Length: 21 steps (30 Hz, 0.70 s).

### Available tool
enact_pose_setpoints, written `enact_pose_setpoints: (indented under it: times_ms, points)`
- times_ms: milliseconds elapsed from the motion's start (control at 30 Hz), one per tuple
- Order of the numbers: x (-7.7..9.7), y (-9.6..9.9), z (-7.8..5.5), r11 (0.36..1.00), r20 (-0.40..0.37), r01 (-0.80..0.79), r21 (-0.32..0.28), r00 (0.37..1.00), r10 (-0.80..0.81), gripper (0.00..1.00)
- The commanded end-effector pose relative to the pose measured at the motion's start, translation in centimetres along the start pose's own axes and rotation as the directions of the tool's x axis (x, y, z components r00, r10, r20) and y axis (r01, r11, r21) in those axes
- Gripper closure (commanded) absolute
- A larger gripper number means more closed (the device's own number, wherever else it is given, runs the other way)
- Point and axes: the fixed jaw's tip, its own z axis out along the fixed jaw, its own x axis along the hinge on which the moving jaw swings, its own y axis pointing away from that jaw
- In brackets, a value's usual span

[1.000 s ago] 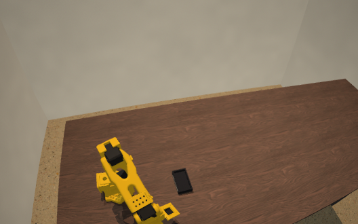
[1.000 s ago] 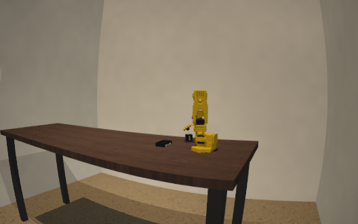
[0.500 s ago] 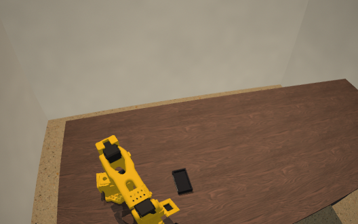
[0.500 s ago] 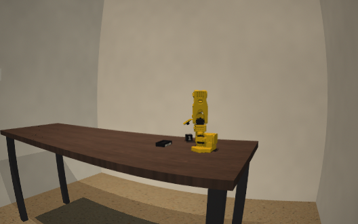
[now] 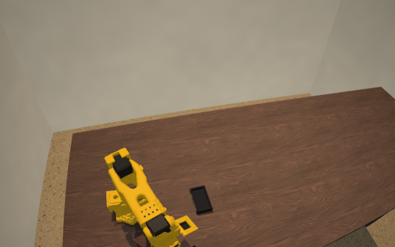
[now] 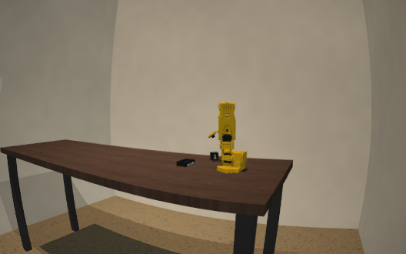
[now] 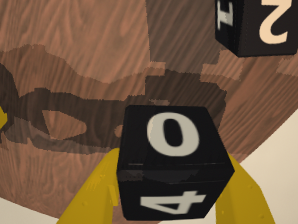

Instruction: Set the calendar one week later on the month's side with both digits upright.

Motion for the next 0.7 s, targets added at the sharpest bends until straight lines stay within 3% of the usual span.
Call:
enact_pose_setpoints:
  times_ms: [0, 167, 333, 400, 533, 667]
  points:
    - [-0.1, -0.7, -1.1, 0.997, -0.003, 0.015, 0.069, 1.0, -0.014, 1.0]
    - [-1.3, -0.8, -1.1, 0.994, -0.007, 0.09, 0.069, 0.996, -0.09, 1.0]
    - [-3.9, -0.6, -1.0, 0.968, -0.015, 0.244, 0.067, 0.97, -0.243, 1.0]
    - [-3.9, -0.6, -1.0, 0.968, -0.015, 0.244, 0.067, 0.97, -0.243, 1.0]
    - [-6.7, 0.1, -1.0, 0.912, -0.024, 0.405, 0.064, 0.914, -0.405, 1.0]
    - [-9.6, 1.4, -0.9, 0.818, -0.033, 0.572, 0.059, 0.82, -0.571, 1.0]
